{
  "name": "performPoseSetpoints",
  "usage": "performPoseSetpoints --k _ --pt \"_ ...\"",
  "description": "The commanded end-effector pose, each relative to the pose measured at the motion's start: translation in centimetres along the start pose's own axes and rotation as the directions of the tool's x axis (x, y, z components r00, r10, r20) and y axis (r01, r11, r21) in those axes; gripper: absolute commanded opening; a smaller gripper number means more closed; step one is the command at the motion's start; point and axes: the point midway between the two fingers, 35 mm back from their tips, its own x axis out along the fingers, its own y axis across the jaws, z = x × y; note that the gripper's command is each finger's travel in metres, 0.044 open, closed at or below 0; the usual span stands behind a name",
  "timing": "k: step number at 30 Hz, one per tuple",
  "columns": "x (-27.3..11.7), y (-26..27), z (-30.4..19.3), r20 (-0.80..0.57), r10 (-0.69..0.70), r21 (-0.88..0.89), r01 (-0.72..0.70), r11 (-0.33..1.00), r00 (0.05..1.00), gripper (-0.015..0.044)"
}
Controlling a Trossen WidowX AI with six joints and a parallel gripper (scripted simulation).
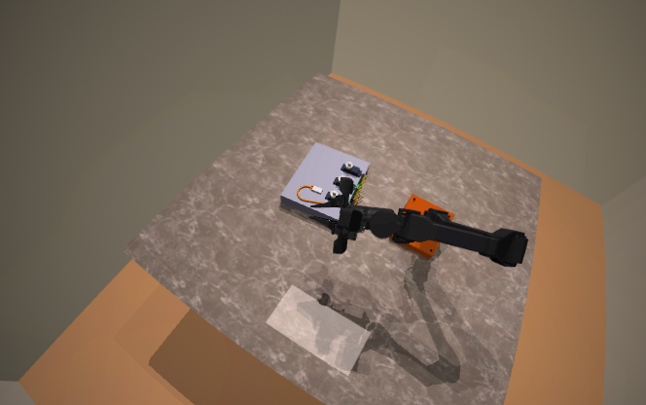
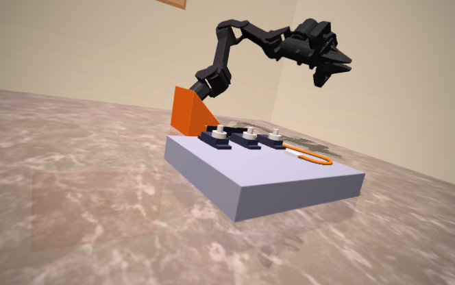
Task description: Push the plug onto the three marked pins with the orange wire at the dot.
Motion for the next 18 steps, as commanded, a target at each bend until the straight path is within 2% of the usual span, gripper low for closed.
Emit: performPoseSetpoints --k 1,18 --pt "0.0 -1.6 0.5 0.007 -0.060 -0.014 0.060 0.998 0.998 0.0115" --pt "-1.4 -8.4 1.6 0.024 -0.306 -0.049 0.307 0.951 0.952 0.0115"
